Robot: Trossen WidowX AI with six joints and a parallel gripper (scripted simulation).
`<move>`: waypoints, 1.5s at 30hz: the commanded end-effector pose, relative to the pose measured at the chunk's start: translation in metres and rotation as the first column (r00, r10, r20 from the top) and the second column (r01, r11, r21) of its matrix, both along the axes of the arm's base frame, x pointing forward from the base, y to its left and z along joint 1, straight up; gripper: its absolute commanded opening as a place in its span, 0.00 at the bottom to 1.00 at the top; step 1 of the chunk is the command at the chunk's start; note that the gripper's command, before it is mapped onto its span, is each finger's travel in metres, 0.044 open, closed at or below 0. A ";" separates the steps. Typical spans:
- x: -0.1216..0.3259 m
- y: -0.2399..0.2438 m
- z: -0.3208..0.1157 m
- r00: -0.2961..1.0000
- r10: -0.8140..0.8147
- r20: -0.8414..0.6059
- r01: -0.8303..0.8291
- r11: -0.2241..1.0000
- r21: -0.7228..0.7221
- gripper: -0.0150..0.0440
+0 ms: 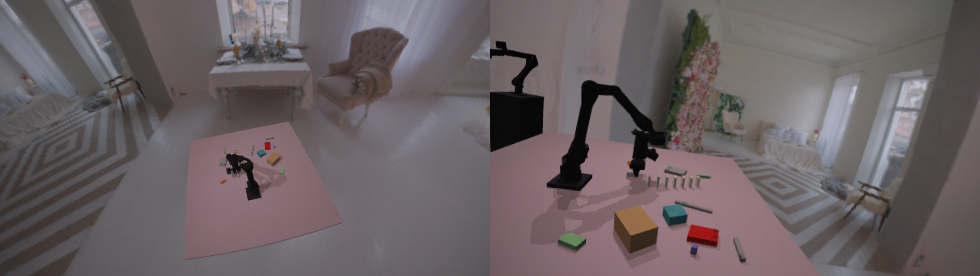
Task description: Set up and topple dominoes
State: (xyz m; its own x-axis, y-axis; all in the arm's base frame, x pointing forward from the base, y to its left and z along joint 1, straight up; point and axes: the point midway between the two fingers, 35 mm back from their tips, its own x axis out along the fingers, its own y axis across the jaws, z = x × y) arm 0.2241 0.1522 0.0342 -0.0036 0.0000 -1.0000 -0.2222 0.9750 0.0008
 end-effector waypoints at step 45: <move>0.011 -0.232 0.148 0.998 0.050 0.024 -0.050 0.999 -0.008 0.30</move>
State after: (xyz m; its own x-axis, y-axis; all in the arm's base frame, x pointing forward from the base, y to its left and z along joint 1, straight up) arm 0.2390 -0.0758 0.1807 0.0116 -0.0036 -0.9999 -0.2636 0.9646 -0.0065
